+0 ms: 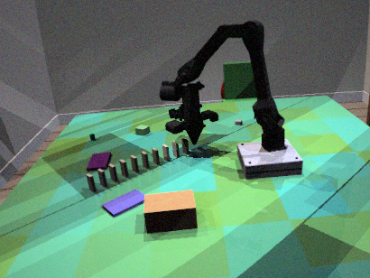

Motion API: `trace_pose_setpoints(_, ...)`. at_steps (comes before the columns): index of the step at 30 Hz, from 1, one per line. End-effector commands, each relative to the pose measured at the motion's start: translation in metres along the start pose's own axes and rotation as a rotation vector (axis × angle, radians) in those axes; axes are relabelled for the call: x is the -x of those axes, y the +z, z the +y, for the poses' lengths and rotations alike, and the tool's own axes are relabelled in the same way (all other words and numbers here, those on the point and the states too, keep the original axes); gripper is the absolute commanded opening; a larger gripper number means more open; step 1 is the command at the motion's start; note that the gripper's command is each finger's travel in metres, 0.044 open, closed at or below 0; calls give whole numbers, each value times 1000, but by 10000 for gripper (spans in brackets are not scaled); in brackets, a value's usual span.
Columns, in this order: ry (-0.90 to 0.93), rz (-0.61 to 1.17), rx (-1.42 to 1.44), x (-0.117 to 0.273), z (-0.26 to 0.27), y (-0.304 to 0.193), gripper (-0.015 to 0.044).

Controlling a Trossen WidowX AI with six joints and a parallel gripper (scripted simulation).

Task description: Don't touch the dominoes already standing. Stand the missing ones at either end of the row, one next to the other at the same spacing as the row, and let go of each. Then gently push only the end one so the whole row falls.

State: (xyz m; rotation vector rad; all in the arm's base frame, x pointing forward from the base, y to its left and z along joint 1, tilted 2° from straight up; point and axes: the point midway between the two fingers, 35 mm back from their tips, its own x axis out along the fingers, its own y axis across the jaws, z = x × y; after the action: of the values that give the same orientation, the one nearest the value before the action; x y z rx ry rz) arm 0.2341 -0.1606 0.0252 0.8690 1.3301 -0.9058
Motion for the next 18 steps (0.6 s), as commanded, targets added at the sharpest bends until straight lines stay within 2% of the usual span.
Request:
trace_pose_setpoints(1,0,-3,1,-2,5,1,0)
trace_pose_setpoints(18,3,-2,0,-2,33,1,0)
